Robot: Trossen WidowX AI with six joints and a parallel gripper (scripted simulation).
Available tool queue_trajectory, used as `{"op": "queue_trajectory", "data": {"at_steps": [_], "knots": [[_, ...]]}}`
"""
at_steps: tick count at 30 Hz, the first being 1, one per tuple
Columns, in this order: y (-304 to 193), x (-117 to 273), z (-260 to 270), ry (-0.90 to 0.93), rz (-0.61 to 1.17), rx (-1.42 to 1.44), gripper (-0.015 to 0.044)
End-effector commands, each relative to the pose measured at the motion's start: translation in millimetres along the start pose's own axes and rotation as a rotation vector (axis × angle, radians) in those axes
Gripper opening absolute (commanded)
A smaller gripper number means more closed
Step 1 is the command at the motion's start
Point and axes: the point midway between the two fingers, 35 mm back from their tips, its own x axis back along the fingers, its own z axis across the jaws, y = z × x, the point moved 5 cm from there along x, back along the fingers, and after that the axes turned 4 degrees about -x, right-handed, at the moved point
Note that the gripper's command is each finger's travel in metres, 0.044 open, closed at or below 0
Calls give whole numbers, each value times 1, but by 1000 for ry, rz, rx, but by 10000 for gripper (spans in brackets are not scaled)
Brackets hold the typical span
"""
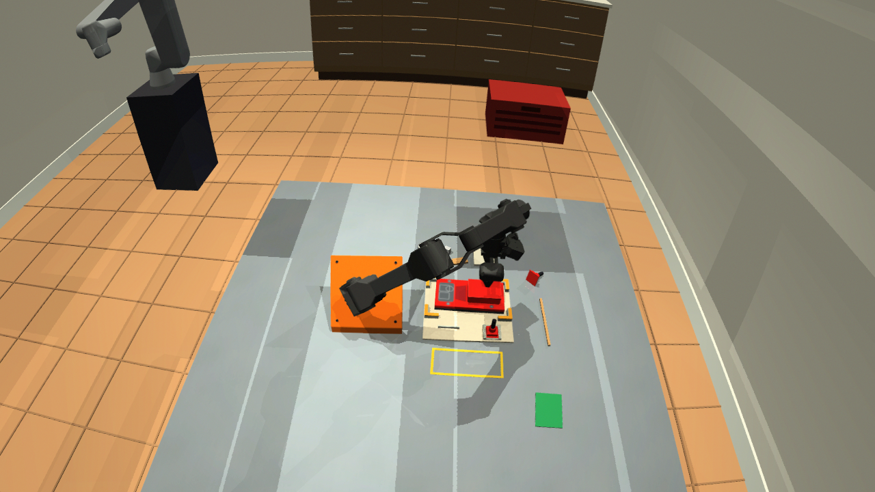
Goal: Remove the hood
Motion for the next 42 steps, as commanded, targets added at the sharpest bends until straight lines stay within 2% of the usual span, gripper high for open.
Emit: {"op": "queue_trajectory", "data": {"at_steps": [1, 42], "knots": [[0, -3, 0, -11, 1, 1, 440], [0, -42, 0, -12, 1, 1, 440]]}}
